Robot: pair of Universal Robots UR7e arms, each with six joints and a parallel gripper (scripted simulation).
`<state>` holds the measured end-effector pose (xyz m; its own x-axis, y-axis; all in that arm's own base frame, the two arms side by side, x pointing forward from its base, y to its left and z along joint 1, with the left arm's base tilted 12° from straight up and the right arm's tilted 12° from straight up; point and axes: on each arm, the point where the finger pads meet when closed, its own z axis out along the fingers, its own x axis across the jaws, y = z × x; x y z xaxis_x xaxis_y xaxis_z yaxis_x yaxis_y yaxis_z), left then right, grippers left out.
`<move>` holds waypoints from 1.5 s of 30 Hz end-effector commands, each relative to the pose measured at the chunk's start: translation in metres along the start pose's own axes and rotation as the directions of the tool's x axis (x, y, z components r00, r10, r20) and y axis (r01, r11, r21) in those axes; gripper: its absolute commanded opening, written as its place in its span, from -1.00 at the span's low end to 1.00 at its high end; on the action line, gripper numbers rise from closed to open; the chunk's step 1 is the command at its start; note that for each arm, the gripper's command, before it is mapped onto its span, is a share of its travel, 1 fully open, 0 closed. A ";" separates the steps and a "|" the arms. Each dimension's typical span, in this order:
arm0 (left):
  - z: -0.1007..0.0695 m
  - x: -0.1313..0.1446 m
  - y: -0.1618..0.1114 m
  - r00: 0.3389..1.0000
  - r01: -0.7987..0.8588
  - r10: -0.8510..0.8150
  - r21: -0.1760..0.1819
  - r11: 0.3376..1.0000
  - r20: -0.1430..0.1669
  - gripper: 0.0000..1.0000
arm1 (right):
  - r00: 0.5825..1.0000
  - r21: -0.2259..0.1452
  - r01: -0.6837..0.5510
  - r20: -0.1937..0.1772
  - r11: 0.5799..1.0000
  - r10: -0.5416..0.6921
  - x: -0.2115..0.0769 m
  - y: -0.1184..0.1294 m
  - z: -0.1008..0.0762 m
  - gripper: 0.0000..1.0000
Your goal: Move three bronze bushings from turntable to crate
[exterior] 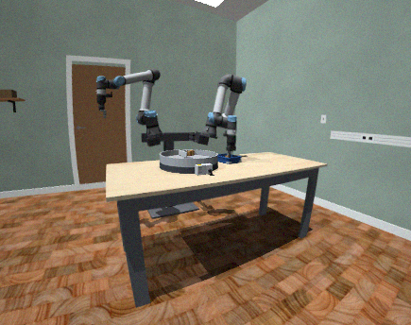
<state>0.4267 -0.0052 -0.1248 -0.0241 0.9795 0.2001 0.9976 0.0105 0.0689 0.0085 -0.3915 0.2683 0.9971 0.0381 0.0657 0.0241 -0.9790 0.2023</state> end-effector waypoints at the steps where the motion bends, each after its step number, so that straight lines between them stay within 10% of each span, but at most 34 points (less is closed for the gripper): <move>1: 0.000 0.000 0.001 1.000 0.001 -0.001 -0.001 1.000 0.000 -1.00 | 1.000 0.000 -0.001 0.000 1.000 0.001 -0.001 -0.001 0.000 1.00; 45: 0.004 0.001 0.001 1.000 0.001 -0.001 -0.001 1.000 -0.001 -1.00 | 1.000 0.000 -0.001 0.000 1.000 0.001 -0.001 -0.001 0.000 1.00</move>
<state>0.4259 -0.0043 -0.1271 -0.0238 0.9792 0.2013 0.9977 0.0106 0.0663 0.0085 -0.3915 0.2683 0.9971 0.0381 0.0657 0.0241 -0.9790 0.2023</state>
